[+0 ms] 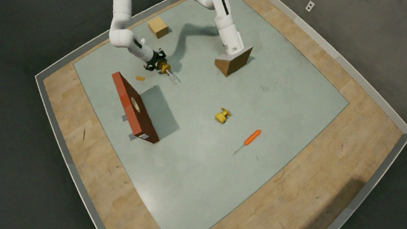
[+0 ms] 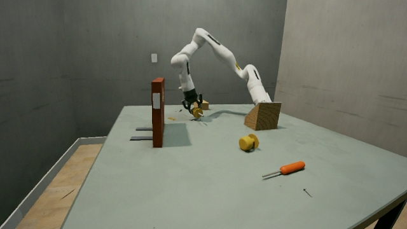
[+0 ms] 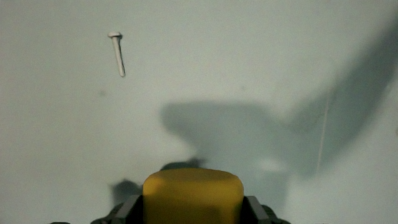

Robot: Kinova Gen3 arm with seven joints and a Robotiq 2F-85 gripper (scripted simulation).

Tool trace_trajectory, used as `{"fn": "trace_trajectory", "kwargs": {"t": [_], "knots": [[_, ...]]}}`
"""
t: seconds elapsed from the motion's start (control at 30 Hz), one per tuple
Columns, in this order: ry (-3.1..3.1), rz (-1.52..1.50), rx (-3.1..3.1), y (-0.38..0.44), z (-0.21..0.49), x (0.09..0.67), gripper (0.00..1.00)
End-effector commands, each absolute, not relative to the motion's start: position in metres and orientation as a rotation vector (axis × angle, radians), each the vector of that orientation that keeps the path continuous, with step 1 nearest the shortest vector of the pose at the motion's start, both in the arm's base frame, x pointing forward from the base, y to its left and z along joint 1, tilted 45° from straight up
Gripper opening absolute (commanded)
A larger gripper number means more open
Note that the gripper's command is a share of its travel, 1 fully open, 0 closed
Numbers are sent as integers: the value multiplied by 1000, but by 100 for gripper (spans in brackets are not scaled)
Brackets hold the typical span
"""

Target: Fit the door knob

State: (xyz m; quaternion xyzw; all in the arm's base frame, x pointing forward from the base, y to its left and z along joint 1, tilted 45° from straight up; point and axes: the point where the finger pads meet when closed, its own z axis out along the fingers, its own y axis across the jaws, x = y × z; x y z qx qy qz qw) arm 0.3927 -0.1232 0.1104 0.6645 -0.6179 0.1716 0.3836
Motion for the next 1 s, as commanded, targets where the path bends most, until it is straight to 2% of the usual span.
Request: {"fn": "trace_trajectory", "kwargs": {"t": [0.0,0.97], "knots": [[-1574,439,1705,-115,117,394,63],[-1578,440,1713,-87,142,392,63]]}}
